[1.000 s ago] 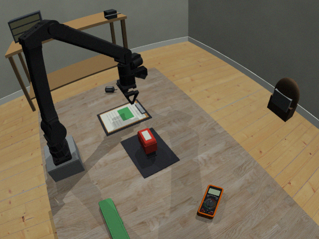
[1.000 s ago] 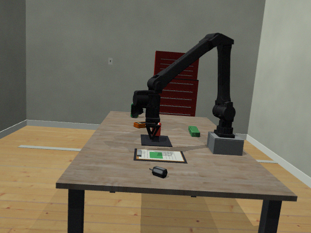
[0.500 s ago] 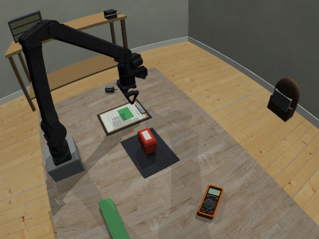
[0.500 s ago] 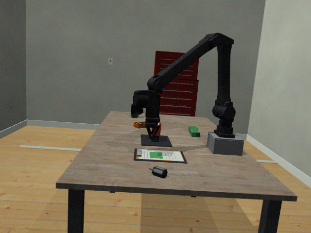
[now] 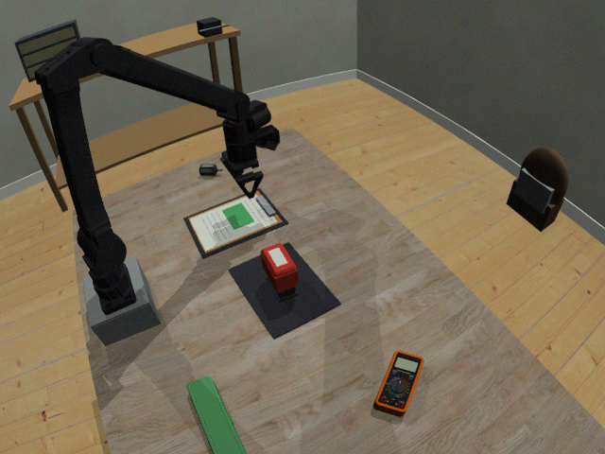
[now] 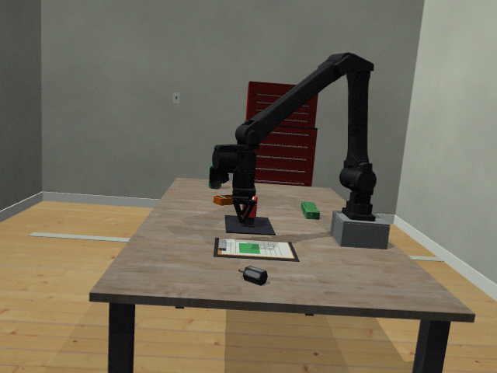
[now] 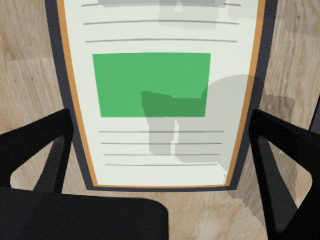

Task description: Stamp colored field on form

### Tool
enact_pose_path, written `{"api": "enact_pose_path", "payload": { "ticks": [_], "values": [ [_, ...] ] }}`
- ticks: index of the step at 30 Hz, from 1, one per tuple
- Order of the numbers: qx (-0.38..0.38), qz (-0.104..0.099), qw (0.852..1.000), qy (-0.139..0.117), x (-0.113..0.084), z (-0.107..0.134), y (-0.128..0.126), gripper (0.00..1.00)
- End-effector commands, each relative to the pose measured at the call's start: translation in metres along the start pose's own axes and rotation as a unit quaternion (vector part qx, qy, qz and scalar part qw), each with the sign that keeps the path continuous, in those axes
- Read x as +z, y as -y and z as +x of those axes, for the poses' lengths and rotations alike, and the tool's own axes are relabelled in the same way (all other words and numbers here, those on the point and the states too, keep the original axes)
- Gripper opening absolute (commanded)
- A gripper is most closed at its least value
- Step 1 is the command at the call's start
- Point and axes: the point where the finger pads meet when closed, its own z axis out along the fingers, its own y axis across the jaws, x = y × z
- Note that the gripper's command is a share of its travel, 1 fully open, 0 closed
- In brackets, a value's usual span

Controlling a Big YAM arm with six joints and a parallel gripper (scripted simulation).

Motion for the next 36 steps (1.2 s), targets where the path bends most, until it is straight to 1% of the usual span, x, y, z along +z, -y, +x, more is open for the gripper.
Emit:
{"api": "enact_pose_path", "payload": {
  "ticks": [1, 4, 7, 9, 12, 14, 15, 19, 24, 26, 27, 29, 30, 33, 34, 35, 36],
  "values": [
    [-0.005, -0.003, 1.0, 0.007, 0.0, -0.012, -0.005, 1.0],
    [0.015, -0.003, 1.0, 0.008, -0.007, -0.016, -0.006, 1.0],
    [0.052, -0.013, 0.998, 0.027, -0.031, -0.023, -0.009, 1.0],
    [0.052, -0.013, 0.998, 0.027, -0.031, -0.023, -0.009, 1.0],
    [0.123, -0.014, 0.992, 0.027, -0.042, -0.024, -0.009, 1.0],
    [0.187, -0.016, 0.982, 0.027, -0.052, -0.024, -0.009, 1.0],
    [0.223, -0.017, 0.974, 0.026, -0.058, -0.024, -0.01, 1.0],
    [0.312, -0.017, 0.95, 0.015, -0.083, -0.024, -0.01, 1.0],
    [0.418, -0.018, 0.908, 0.005, -0.116, -0.022, -0.01, 1.0],
    [0.418, -0.018, 0.908, 0.005, -0.116, -0.022, -0.01, 1.0],
    [0.469, -0.009, 0.883, 0.0, -0.101, -0.001, -0.001, 1.0],
    [0.508, -0.023, 0.861, 0.008, -0.132, -0.02, -0.009, 1.0],
    [0.527, -0.022, 0.849, 0.006, -0.137, -0.019, -0.009, 1.0],
    [0.584, -0.02, 0.812, 0.002, -0.146, -0.017, -0.008, 1.0],
    [0.602, -0.013, 0.798, -0.002, -0.135, -0.006, -0.003, 1.0],
    [0.62, -0.011, 0.784, -0.002, -0.135, -0.004, -0.003, 1.0],
    [0.638, -0.014, 0.77, 0.0, -0.14, -0.007, -0.004, 1.0]
  ]
}}
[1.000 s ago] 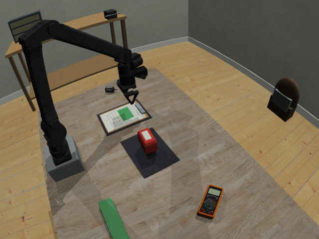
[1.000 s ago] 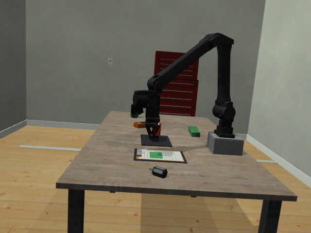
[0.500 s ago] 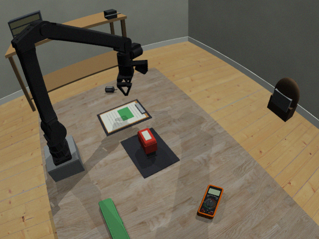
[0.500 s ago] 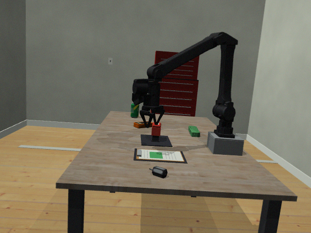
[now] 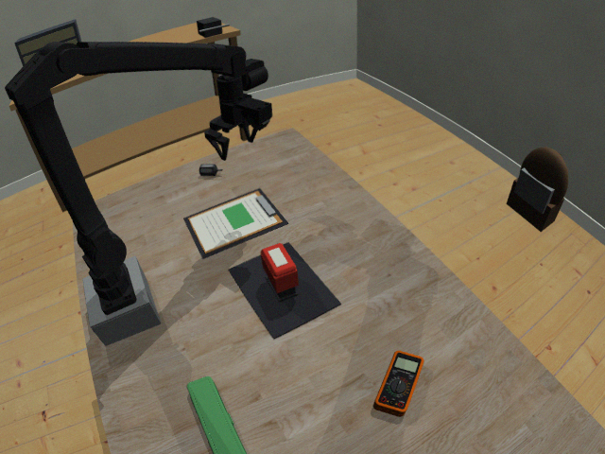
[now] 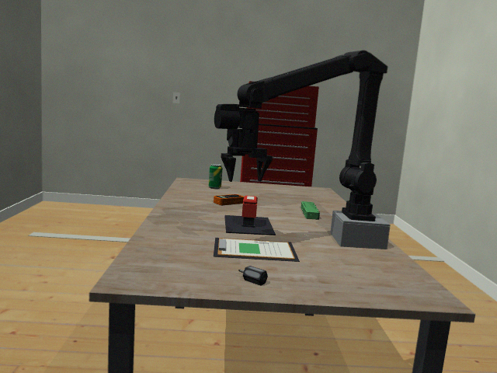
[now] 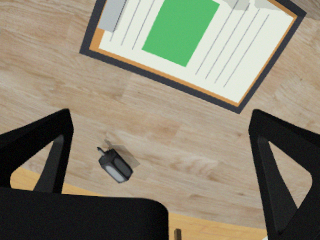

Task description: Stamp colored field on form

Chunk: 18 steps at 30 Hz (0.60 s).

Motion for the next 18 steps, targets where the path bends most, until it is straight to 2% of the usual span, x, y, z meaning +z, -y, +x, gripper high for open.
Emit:
{"api": "enact_pose_path", "payload": {
  "ticks": [1, 5, 8, 9, 12, 18],
  "values": [
    [0.138, -0.02, 0.99, 0.005, -0.025, -0.003, -0.011, 1.0],
    [0.227, -0.029, 0.974, 0.008, -0.021, -0.003, -0.015, 1.0],
    [0.245, -0.032, 0.969, 0.009, -0.021, -0.003, -0.015, 1.0],
    [0.245, -0.032, 0.969, 0.009, -0.021, -0.003, -0.015, 0.86],
    [0.252, -0.023, 0.967, 0.011, -0.012, -0.012, -0.001, 0.86],
    [0.242, -0.022, 0.97, 0.011, -0.007, -0.035, 0.013, 0.86]
  ]
}}
